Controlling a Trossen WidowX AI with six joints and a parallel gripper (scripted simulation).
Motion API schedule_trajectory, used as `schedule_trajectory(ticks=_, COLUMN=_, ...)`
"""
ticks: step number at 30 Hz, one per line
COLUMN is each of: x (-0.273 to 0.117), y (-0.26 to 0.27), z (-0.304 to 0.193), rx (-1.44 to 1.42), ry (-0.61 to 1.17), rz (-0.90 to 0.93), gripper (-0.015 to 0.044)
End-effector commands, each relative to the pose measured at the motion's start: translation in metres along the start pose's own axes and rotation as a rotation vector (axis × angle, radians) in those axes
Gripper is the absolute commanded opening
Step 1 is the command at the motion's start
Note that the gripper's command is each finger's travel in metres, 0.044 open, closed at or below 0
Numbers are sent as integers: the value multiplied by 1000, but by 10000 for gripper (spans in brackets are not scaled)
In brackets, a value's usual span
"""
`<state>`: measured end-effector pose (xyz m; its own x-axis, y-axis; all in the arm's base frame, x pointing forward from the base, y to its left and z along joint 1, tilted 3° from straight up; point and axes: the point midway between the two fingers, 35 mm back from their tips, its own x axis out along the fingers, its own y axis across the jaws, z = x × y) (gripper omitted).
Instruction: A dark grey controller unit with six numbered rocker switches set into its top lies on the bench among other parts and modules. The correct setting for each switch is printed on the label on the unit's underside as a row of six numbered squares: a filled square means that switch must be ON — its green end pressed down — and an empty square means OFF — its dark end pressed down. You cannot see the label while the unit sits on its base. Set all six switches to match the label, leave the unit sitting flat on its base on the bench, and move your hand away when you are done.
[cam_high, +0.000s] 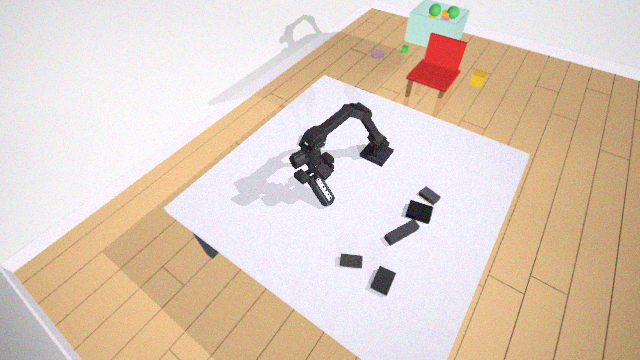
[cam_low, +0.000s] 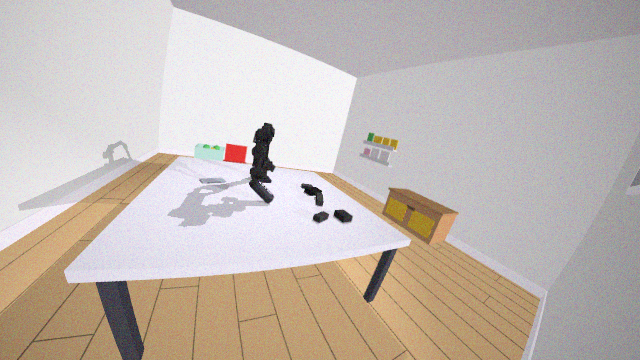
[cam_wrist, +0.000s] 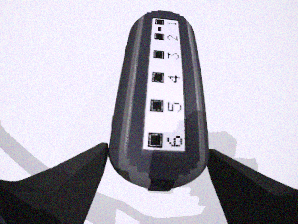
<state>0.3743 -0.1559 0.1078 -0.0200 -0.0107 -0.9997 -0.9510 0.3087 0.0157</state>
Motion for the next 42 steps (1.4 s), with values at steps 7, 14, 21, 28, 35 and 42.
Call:
schedule_trajectory(ticks=7, x=-5, y=-1, z=10, rx=-1, ry=-8, rz=-4, gripper=336)
schedule_trajectory(ticks=14, x=-8, y=-1, z=15, rx=-1, ry=-8, rz=-4, gripper=336)
schedule_trajectory(ticks=21, x=-11, y=-1, z=20, rx=-1, ry=-9, rz=-4, gripper=336)
schedule_trajectory(ticks=28, x=-13, y=-1, z=25, rx=-1, ry=-9, rz=-4, gripper=336)
schedule_trajectory(ticks=35, x=-16, y=-1, z=31, rx=-1, ry=-10, rz=-4, gripper=336)
schedule_trajectory(ticks=42, x=-18, y=-1, z=36, rx=-1, ry=-10, rz=-4, gripper=337)
